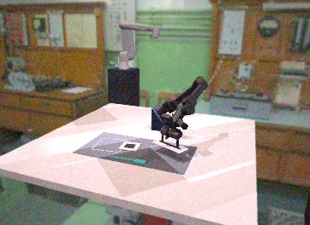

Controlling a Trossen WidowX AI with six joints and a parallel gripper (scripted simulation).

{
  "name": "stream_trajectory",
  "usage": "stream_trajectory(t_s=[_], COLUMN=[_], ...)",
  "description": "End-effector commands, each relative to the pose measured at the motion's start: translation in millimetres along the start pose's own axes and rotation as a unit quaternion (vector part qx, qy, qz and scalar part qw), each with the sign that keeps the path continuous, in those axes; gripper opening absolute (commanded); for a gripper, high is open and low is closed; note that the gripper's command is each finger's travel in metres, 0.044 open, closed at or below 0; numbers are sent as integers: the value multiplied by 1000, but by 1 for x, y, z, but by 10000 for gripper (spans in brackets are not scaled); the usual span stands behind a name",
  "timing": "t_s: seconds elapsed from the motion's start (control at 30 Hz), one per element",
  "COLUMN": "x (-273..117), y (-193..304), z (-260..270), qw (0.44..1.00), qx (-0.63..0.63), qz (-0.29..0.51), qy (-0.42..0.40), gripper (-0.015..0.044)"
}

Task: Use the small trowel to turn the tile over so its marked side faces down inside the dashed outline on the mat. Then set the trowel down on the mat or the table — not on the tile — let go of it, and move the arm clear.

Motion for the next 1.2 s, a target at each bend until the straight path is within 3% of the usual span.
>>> stream_trajectory(t_s=[0.0,0.4,0.83,1.17], x=[3,34,33,33], y=[7,66,130,136], z=[-4,-6,10,14], qw=[1000,991,965,960], qx=[-5,-52,-132,-143], qz=[-12,-119,-226,-237], qy=[1,5,33,37], gripper=[0,0,0,0])
Point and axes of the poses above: the point midway between the two fingers, 35 mm back from their tips, its own x axis out along the fingers, its own z axis across the jaws, y = z × x, the point moved 9 cm from there along -x, back along the fingers, and after that the axes turned 12 degrees about -x, right-handed, at the moved point
